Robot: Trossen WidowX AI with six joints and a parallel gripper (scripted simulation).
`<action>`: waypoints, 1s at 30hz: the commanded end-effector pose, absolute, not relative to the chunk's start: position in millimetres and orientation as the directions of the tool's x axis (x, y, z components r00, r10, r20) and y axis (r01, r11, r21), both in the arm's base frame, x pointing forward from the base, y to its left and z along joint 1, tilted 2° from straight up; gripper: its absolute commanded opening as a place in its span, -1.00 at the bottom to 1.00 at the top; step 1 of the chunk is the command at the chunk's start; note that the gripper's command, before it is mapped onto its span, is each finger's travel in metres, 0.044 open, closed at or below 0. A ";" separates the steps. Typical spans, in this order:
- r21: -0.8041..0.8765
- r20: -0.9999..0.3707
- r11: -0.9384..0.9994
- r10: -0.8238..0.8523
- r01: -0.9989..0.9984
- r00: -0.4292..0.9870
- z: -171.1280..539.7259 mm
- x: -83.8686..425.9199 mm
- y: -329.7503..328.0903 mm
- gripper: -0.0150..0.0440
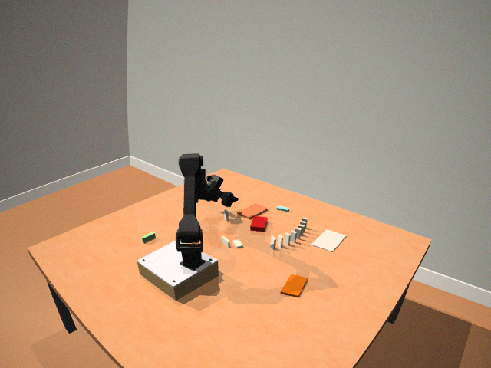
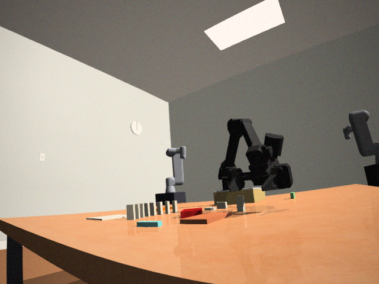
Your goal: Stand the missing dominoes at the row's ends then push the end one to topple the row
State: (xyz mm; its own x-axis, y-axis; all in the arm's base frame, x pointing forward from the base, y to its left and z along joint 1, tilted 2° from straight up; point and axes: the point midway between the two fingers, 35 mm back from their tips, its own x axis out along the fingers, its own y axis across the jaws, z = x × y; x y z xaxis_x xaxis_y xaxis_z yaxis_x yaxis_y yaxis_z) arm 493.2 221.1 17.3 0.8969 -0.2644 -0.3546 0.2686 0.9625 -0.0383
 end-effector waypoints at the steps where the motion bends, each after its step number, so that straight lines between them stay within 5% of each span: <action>1: 0.098 -0.710 0.966 -0.099 0.238 0.697 30.5 521.6 214.2 1.00; 16: 0.133 -0.942 0.918 -0.001 0.375 0.335 50.8 482.4 188.6 1.00; 30: 0.045 -0.999 0.866 0.034 0.498 0.031 74.5 429.7 167.7 1.00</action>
State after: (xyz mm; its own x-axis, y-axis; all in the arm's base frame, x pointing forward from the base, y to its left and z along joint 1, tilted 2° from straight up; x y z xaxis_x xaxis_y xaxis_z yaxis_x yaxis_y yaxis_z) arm 484.5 191.5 34.5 0.3807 -0.0481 -0.9234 0.3219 0.9431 0.0836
